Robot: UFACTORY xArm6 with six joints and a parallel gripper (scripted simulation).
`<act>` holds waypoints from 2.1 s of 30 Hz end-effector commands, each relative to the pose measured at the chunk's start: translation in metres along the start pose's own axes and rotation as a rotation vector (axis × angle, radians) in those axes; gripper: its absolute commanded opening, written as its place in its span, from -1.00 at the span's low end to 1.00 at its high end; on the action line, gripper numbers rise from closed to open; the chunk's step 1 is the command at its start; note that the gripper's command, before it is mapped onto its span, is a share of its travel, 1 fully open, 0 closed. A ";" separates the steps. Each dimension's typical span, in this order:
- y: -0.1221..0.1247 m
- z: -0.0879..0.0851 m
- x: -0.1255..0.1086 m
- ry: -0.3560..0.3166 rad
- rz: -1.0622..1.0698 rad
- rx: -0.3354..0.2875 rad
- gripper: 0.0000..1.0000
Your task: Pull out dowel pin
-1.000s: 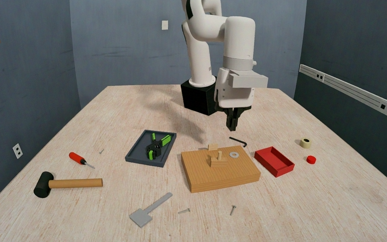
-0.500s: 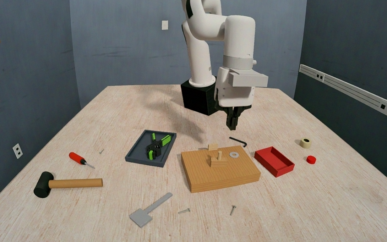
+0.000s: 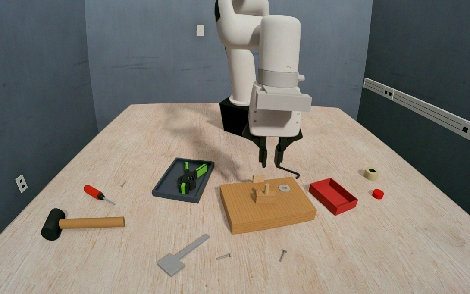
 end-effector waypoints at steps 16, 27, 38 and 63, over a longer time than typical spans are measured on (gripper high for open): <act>0.000 -0.001 0.005 0.002 0.011 0.000 -0.44; 0.000 0.000 0.005 0.002 0.011 0.000 -0.44; 0.000 0.005 0.005 0.002 0.011 0.000 -0.44; 0.000 0.030 0.005 0.002 0.011 0.000 -0.44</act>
Point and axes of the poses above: the point where the finger pads meet when closed, its own z axis out along the fingers, its own y axis across the jaws, x = y × z, the point moved 8 cm from there along -z, back along the fingers, and after that the axes turned 14 degrees about z, right-handed, at the moved point
